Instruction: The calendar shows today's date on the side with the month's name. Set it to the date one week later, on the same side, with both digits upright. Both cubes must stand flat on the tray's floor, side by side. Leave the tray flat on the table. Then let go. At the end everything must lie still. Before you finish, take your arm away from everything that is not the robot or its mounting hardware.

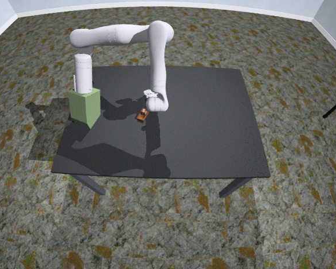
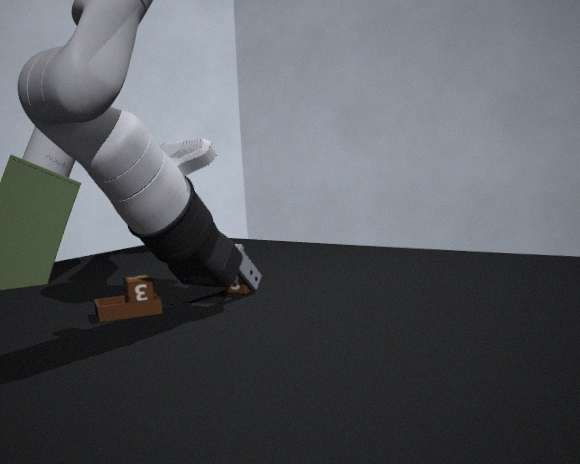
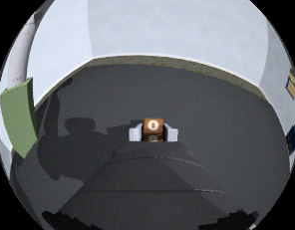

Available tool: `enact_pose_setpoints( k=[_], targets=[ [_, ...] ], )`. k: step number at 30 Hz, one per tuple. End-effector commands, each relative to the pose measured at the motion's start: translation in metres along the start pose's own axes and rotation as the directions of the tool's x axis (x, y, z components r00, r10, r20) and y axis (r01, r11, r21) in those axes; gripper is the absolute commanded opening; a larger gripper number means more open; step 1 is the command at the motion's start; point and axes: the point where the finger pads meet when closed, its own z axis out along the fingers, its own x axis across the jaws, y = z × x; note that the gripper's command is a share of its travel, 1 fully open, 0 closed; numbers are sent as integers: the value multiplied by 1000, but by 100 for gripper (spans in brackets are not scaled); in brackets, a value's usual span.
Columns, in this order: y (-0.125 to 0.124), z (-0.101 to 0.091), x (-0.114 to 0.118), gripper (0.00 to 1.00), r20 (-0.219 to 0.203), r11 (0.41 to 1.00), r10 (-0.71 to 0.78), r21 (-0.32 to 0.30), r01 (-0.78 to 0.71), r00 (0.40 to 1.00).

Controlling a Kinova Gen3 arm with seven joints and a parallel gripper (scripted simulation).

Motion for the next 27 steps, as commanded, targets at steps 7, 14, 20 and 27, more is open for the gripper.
enact_pose_setpoints(
  k=[7,14,20,27],
  targets=[
    [0,-1,1,57,-1,1000,-1,-1,1,1000],
    [0,-1,1,57,-1,1000,-1,-1,1,1000],
    [0,-1,1,57,-1,1000,-1,-1,1,1000],
    [0,-1,1,69,-1,1000,-1,-1,1,1000]
  ],
)
